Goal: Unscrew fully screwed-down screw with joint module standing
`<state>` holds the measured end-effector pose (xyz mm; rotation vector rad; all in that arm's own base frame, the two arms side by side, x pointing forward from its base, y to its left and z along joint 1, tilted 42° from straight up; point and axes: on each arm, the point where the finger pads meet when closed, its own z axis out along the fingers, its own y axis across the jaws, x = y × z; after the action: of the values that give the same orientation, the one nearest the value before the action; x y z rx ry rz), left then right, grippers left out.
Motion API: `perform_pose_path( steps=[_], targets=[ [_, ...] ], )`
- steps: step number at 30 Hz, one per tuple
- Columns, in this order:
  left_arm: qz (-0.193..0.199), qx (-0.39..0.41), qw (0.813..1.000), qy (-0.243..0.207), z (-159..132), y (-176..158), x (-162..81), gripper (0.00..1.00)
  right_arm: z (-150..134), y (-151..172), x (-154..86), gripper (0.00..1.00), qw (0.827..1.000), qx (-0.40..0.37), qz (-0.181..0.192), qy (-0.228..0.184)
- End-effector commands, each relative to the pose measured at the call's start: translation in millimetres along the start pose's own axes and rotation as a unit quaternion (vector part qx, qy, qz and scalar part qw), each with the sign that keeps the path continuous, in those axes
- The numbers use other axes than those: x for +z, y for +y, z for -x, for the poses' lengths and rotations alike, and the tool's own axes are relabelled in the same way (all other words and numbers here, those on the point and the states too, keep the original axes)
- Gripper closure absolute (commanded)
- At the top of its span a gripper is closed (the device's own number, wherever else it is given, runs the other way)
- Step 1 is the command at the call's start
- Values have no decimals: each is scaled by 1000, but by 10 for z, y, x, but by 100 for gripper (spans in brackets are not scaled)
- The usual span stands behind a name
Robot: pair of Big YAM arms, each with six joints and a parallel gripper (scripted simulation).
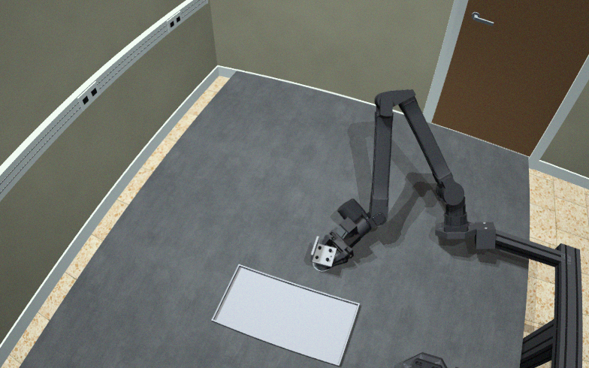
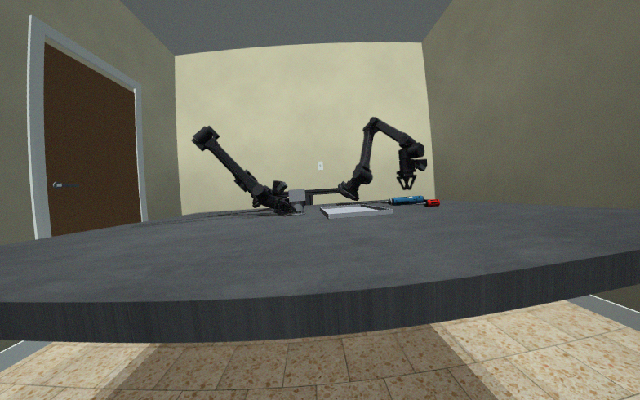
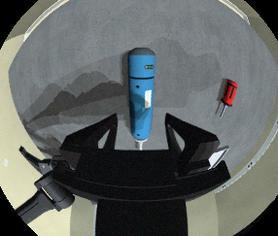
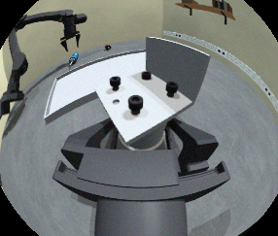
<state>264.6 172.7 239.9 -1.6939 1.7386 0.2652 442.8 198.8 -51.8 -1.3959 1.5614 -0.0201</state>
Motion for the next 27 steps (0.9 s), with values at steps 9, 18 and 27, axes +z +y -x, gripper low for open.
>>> perform_pose_path(
  steps=[9, 18, 27],
  targets=[
    [15, 0, 1000, 8, -52, 56, 62, 35, 48, -29, 7, 39, 1000, -2, -4, -6],
    [15, 0, 1000, 8, -52, 56, 62, 35, 48, -29, 7, 40, 1000, -2, -4, -6],
    [15, 0, 1000, 8, -52, 56, 62, 35, 48, -29, 7, 40, 1000, -2, -4, -6]
  ],
)
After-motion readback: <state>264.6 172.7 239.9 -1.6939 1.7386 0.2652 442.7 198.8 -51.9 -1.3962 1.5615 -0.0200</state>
